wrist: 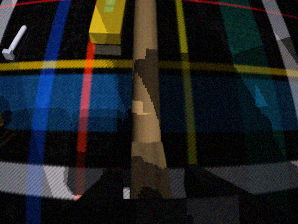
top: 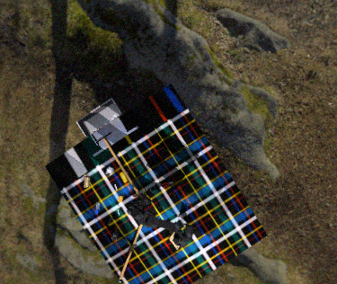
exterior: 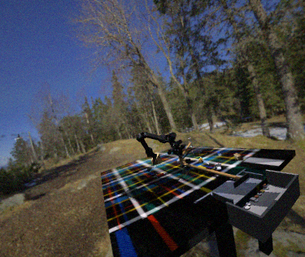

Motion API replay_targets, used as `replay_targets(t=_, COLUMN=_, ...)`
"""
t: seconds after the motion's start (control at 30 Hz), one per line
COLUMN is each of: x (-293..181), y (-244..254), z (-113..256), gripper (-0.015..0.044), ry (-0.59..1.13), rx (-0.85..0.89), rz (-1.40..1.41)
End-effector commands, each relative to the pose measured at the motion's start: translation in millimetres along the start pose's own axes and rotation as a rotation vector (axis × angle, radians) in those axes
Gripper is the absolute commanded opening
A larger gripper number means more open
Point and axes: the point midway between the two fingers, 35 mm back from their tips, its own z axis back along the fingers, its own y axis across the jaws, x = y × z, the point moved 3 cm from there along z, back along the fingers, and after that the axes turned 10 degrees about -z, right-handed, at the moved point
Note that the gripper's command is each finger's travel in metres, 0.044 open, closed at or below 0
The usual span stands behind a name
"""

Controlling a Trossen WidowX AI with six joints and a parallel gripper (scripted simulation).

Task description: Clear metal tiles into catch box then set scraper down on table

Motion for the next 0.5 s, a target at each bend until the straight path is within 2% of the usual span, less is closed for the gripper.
replay_targets(t=0.0, x=-6.0, y=2.2, z=6.8, gripper=0.0000, ry=-0.003, rx=0.007, rz=0.005)
replay_targets(t=0.47, x=-24.3, y=2.0, z=21.0, gripper=0.0000, ry=-0.003, rx=0.008, rz=0.005)
